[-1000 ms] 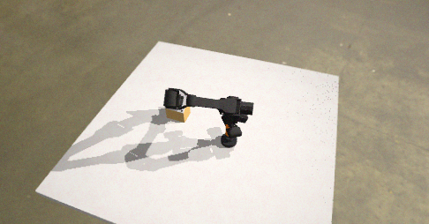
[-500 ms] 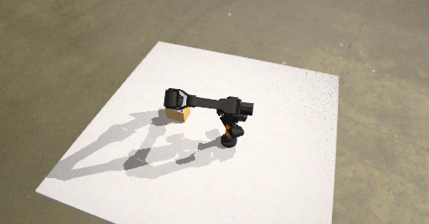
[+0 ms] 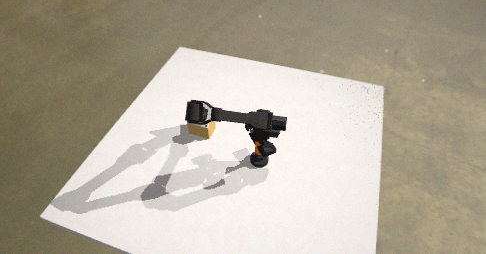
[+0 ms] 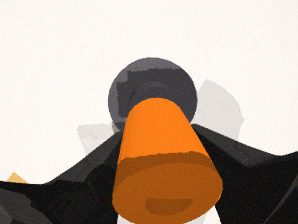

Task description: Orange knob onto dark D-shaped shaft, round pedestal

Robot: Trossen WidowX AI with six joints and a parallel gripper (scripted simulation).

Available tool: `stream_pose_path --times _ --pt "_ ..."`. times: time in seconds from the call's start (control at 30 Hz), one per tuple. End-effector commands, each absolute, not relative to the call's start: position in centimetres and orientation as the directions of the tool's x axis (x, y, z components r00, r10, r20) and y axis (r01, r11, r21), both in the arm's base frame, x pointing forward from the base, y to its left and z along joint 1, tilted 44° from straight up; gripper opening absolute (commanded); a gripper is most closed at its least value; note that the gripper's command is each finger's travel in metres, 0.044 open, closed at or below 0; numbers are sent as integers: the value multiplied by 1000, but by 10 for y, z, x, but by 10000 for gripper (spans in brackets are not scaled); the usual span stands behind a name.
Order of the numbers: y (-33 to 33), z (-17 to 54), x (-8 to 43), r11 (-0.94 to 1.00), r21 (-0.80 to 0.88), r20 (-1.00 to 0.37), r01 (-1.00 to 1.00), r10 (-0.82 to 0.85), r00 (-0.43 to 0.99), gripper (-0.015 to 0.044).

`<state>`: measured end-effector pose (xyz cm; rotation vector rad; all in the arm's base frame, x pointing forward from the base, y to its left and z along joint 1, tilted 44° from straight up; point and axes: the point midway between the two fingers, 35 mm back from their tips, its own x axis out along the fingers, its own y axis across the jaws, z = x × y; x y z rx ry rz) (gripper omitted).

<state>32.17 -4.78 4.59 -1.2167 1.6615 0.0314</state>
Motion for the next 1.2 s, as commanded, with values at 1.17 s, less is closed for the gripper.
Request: stream_pose_path --times 1.17 --pt "-46 48 323 364 -397 -725 -842 -687 45 0"
